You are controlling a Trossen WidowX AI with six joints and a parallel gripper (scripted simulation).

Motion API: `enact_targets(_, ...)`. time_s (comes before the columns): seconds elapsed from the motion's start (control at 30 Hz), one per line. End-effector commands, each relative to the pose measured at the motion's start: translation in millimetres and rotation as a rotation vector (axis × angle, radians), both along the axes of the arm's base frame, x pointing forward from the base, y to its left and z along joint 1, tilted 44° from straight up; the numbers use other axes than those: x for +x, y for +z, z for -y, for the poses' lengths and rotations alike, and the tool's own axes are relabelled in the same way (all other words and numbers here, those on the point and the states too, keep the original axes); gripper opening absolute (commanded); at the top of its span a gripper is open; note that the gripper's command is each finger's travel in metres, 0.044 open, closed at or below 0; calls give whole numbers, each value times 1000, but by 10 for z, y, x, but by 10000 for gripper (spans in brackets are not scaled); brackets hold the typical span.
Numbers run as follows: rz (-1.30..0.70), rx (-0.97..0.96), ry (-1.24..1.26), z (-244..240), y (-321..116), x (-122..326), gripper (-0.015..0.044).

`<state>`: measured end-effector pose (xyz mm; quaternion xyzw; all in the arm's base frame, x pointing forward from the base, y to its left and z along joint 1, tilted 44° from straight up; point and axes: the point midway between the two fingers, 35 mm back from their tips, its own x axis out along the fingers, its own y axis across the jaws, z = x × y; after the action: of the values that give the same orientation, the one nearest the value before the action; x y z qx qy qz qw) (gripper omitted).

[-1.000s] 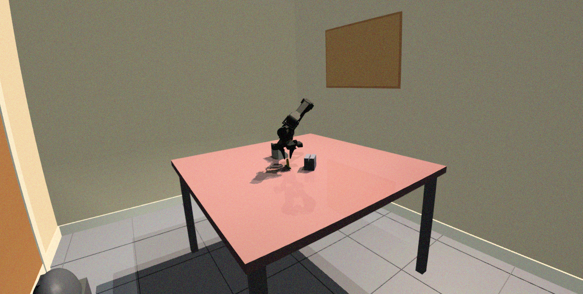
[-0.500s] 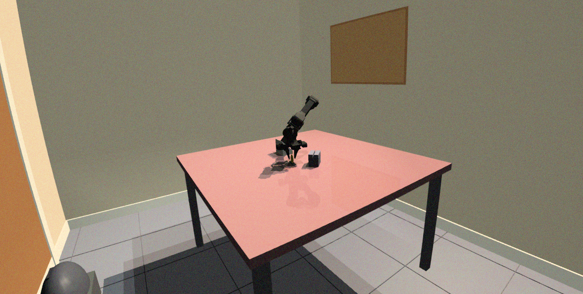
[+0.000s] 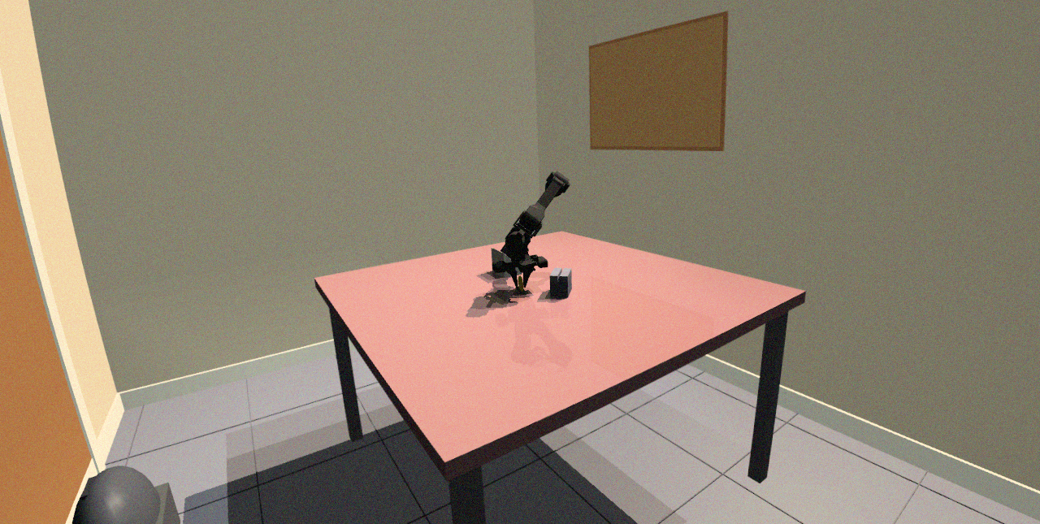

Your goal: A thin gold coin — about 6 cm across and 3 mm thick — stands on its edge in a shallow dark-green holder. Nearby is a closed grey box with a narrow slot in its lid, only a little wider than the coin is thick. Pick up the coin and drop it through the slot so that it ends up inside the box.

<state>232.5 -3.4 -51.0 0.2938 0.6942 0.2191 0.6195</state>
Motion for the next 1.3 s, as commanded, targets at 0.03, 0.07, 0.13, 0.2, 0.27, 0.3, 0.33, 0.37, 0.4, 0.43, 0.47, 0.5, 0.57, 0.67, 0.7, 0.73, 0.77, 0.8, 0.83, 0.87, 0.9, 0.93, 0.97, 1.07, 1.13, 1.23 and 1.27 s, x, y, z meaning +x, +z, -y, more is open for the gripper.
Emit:
enact_targets(0.03, -9, 8, -3, -29, -14, -22, 3)
enact_targets(0.07, -9, 8, -3, -29, -14, -22, 0)
enact_targets(0.13, -9, 8, -3, -29, -14, -22, 0)
enact_targets(0.2, -9, 8, -3, -29, -14, -22, 0)
enact_targets(0.27, -9, 8, -3, -29, -14, -22, 0)
enact_targets(0.3, -9, 8, -3, -29, -14, -22, 0)
enact_targets(0.33, -9, 8, -3, -29, -14, -22, 0)
enact_targets(0.37, -9, 8, -3, -29, -14, -22, 0)
enact_targets(0.4, -9, 8, -3, -29, -14, -22, 0)
enact_targets(0.43, -9, 8, -3, -26, -12, -21, 0)
enact_targets(0.47, -9, 8, -3, -17, -4, -18, 0)
enact_targets(0.5, -9, 7, -3, -2, 8, -13, 0)
enact_targets(0.57, -9, 6, -3, 33, 39, -2, 0)
enact_targets(0.67, -9, 5, -4, 87, 86, 13, 0)
enact_targets(0.7, -9, 5, -4, 105, 102, 18, 0)
enact_targets(0.73, -9, 4, -4, 122, 119, 22, 0)
enact_targets(0.77, -9, 4, -4, 140, 135, 26, 0)
enact_targets(0.8, -9, 4, -4, 157, 151, 30, 0)
enact_targets(0.83, -9, 3, -4, 174, 167, 34, 0)
enact_targets(0.87, -9, 3, -4, 191, 184, 37, 0)
enact_targets(0.9, -9, 3, -4, 209, 200, 40, 0)
enact_targets(0.93, -9, 3, -4, 226, 217, 43, 0)
enact_targets(0.97, -9, 3, -4, 243, 234, 45, 0)
enact_targets(1.07, -9, 2, -4, 294, 285, 52, 0)
enact_targets(1.13, -10, 2, -4, 329, 321, 55, 0)
enact_targets(1.23, -10, 2, -4, 379, 374, 58, 0)
enact_targets(1.27, -10, 2, -4, 396, 393, 59, 0)
